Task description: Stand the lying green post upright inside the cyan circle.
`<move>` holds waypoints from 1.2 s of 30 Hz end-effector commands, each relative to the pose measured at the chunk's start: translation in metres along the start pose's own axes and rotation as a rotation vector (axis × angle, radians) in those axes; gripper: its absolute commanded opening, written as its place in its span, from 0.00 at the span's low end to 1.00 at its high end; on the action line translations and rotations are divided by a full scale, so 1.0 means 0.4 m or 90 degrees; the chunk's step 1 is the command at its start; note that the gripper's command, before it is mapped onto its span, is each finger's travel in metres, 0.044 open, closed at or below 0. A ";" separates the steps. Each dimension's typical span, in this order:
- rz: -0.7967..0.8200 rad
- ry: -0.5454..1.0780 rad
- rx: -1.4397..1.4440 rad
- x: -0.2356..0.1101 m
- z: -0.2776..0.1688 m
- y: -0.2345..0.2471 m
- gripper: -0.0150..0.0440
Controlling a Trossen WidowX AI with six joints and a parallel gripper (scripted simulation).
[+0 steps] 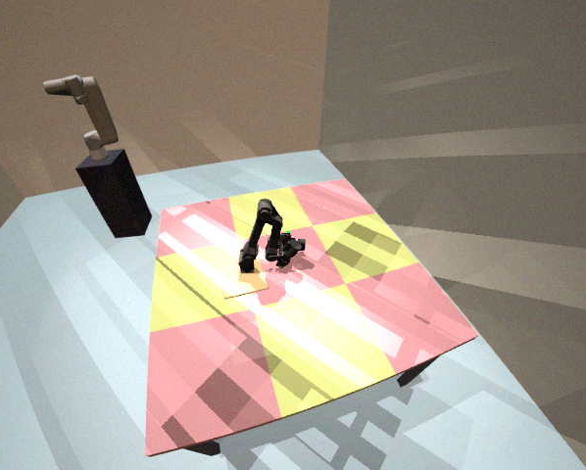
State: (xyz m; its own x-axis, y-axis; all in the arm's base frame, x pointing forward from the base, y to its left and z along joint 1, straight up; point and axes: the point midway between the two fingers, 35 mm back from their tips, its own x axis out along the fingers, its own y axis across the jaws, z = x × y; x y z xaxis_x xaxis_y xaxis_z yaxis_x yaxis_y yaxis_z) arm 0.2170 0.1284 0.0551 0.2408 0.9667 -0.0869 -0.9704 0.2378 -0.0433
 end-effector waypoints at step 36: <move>0.000 0.001 0.010 -0.002 0.056 -0.021 0.93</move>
State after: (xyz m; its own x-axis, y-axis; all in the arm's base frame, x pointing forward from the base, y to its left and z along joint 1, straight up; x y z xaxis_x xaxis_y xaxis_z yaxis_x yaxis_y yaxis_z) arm 0.2213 0.1284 0.0684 0.2378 0.9670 -0.0916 -0.9712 0.2378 -0.0110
